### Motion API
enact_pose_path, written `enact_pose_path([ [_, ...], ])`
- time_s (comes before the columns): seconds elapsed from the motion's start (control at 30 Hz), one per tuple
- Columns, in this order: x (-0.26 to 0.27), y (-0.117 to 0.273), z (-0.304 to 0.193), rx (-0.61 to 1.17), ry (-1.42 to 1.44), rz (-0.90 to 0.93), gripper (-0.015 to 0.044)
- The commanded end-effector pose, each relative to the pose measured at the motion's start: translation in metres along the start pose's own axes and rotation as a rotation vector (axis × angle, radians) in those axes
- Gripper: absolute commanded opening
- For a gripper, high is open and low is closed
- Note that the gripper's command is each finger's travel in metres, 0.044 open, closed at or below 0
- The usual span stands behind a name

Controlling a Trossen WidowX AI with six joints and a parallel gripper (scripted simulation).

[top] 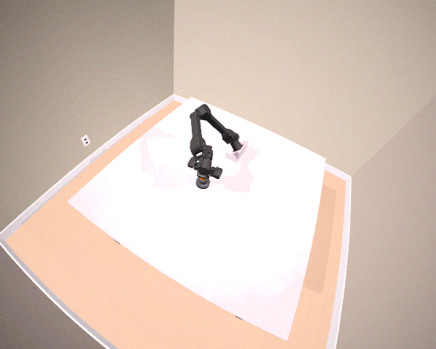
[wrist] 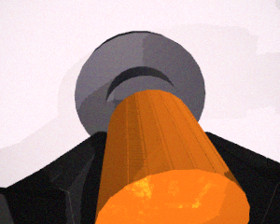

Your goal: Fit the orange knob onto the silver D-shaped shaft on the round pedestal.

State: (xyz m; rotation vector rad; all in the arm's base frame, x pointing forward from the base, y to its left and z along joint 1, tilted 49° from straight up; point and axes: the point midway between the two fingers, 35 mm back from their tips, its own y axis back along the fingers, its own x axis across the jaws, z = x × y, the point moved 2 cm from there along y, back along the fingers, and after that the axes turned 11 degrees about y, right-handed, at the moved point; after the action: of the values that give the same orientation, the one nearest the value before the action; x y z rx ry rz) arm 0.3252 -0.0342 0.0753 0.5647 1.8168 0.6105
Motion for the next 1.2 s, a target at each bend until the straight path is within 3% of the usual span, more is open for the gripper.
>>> enact_pose_path([
  [0.0,-0.0051,0.0055,-0.0003,-0.024,-0.876,0.02,0.0],
  [1.17,0.0013,0.0056,0.0016,-0.003,-2.426,0.045,0.0],
])
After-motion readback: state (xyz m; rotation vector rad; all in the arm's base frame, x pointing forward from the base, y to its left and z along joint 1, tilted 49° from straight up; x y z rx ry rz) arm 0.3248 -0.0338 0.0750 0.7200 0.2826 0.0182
